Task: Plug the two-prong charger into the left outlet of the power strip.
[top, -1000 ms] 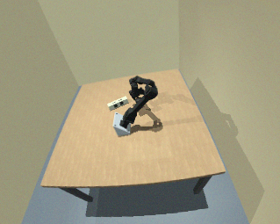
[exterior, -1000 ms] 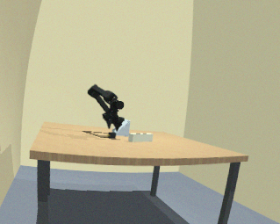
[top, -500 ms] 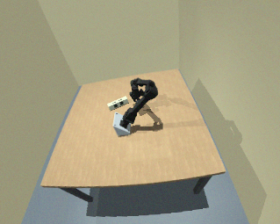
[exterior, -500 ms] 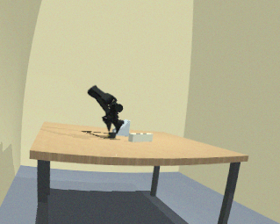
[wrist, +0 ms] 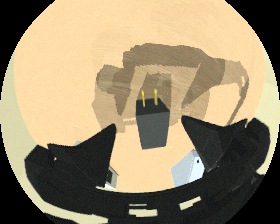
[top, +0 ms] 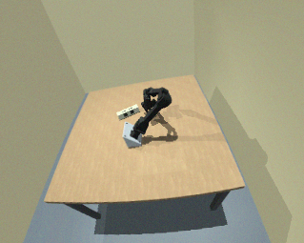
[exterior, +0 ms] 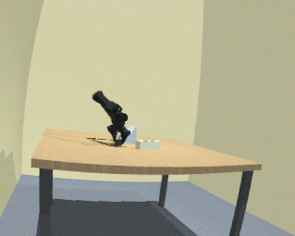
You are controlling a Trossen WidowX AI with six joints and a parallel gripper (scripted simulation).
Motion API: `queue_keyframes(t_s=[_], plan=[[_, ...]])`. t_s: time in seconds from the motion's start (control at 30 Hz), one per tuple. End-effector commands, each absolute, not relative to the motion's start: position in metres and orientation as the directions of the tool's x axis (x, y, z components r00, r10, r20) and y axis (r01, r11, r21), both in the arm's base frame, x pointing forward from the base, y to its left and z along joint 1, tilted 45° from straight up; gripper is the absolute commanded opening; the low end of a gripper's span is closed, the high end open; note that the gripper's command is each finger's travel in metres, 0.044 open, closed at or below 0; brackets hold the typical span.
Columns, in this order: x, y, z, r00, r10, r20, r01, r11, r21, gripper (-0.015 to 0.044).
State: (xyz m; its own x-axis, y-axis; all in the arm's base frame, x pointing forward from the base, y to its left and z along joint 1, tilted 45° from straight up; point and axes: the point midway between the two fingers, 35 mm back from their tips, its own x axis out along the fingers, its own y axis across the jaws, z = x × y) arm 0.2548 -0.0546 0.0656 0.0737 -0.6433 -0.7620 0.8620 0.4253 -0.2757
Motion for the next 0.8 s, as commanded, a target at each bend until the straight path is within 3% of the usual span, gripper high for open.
queue_keyframes(t_s=[0.0, 0.1, 0.5, 0.7, 0.77], plan=[[0.2546, -0.0598, 0.0612, 0.074, -0.649, -0.757, 0.858, 0.428, -0.283, 0.044], [0.2546, -0.0615, 0.0597, 0.074, -0.649, -0.757, 0.858, 0.428, -0.283, 0.044], [0.2548, -0.0589, 0.0616, 0.073, -0.644, -0.761, 0.862, 0.424, -0.277, 0.0125], [0.2548, -0.0589, 0.0616, 0.073, -0.644, -0.761, 0.862, 0.424, -0.277, 0.0085], [0.2548, -0.0574, 0.063, 0.073, -0.644, -0.761, 0.862, 0.425, -0.277, 0.0032]])
